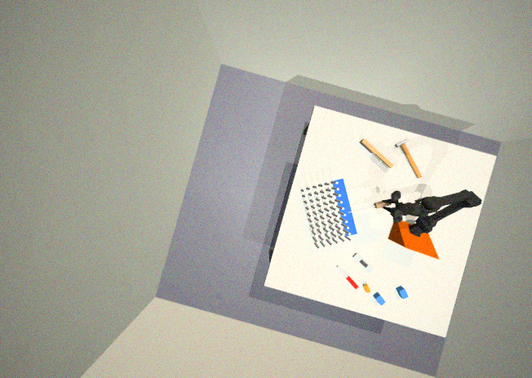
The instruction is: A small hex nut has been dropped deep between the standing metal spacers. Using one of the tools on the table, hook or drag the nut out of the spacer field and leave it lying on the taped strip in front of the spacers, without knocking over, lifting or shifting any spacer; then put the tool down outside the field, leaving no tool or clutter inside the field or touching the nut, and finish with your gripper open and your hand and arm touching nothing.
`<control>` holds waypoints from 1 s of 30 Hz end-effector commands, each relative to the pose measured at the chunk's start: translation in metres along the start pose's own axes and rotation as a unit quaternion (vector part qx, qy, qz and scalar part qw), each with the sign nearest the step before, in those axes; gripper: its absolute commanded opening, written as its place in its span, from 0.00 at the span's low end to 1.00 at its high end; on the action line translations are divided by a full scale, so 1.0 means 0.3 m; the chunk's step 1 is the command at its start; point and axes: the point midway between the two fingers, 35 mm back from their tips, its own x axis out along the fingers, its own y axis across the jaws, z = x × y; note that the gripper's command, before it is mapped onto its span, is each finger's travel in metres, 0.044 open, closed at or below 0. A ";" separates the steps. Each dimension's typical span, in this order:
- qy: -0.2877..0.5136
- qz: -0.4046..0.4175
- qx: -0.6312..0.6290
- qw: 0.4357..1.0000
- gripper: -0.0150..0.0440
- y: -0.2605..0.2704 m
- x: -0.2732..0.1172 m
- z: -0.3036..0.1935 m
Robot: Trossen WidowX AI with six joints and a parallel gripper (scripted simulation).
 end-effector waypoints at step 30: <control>-0.008 -0.015 -0.005 1.000 0.25 0.091 0.296 -0.197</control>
